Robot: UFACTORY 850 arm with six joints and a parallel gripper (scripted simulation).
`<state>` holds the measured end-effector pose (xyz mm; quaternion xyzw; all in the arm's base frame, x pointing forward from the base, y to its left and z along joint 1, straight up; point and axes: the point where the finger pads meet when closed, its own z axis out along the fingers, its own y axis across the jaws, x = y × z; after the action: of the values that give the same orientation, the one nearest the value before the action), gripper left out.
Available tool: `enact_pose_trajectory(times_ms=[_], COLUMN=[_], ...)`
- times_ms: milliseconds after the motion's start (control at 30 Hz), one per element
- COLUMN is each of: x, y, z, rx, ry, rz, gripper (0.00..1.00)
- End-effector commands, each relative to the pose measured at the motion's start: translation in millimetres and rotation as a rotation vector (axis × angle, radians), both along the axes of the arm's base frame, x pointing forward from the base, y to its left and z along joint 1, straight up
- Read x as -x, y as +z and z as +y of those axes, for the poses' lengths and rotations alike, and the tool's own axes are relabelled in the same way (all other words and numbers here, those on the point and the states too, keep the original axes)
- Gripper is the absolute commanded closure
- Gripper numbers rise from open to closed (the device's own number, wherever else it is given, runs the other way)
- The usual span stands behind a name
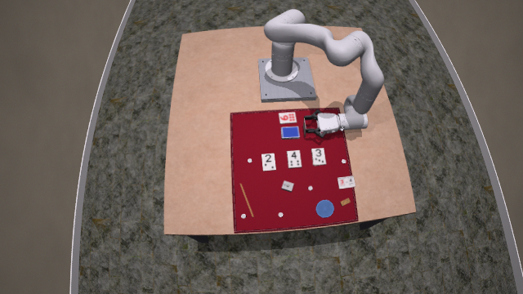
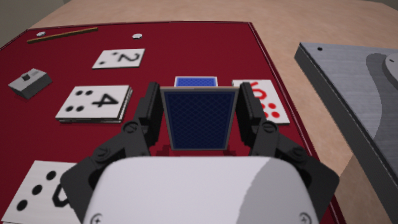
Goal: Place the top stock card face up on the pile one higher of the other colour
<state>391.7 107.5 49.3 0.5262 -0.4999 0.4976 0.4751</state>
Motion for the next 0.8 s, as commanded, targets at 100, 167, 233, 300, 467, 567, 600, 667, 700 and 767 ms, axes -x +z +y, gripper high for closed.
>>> enact_pose_trajectory(times_ms=[100, 167, 233, 300, 467, 567, 600, 667, 700, 767], x=[-0.4, -0.4, -0.4, -0.4, -0.4, -0.4, -0.4, -0.4, -0.4, -0.4], y=[0.5, 0.5, 0.5, 0.5, 0.5, 0.5, 0.5, 0.5, 0.5, 0.5], z=[0.3, 0.3, 0.3, 0.3, 0.3, 0.3, 0.3, 0.3, 0.3, 0.3], rx=[0.000, 0.000, 0.000, 0.000, 0.000, 0.000, 0.000, 0.000, 0.000, 0.000], ry=[0.000, 0.000, 0.000, 0.000, 0.000, 0.000, 0.000, 0.000, 0.000, 0.000], rz=[-0.001, -0.001, -0.001, -0.001, -0.001, -0.001, -0.001, -0.001, -0.001, -0.001], gripper=[0.28, 0.28, 0.28, 0.28, 0.28, 0.27, 0.27, 0.27, 0.27, 0.27])
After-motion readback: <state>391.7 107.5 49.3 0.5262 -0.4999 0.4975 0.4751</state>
